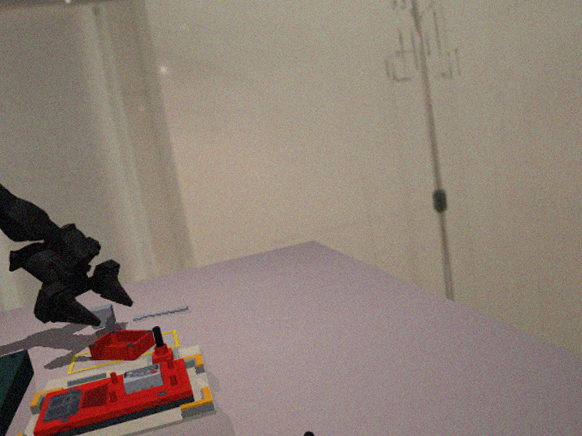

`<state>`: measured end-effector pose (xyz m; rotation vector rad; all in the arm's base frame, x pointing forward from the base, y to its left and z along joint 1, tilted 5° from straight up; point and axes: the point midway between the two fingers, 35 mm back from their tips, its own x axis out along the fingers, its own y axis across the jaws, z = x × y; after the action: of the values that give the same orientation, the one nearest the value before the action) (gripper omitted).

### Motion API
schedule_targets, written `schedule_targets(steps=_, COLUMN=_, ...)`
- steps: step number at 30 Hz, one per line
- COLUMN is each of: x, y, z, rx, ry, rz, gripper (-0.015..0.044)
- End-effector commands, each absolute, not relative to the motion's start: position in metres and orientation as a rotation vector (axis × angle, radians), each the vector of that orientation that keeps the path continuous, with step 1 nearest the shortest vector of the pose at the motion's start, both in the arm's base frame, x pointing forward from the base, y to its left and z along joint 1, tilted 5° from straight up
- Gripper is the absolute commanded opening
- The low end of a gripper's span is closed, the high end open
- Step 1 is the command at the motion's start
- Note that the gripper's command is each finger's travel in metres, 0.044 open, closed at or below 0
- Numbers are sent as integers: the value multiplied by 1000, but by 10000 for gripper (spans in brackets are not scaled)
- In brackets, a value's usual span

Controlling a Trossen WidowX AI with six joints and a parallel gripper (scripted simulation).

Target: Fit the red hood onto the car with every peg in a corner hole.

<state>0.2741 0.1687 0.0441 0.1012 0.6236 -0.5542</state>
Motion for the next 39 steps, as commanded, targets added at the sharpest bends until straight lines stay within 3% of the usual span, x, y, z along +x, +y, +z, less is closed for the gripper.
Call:
schedule_targets(steps=1, x=274, y=168, z=41, rx=103, ry=617, rz=-557, gripper=440)
schedule_targets(steps=39, x=273, y=168, z=20, rx=111, ry=614, rz=-555, gripper=440)
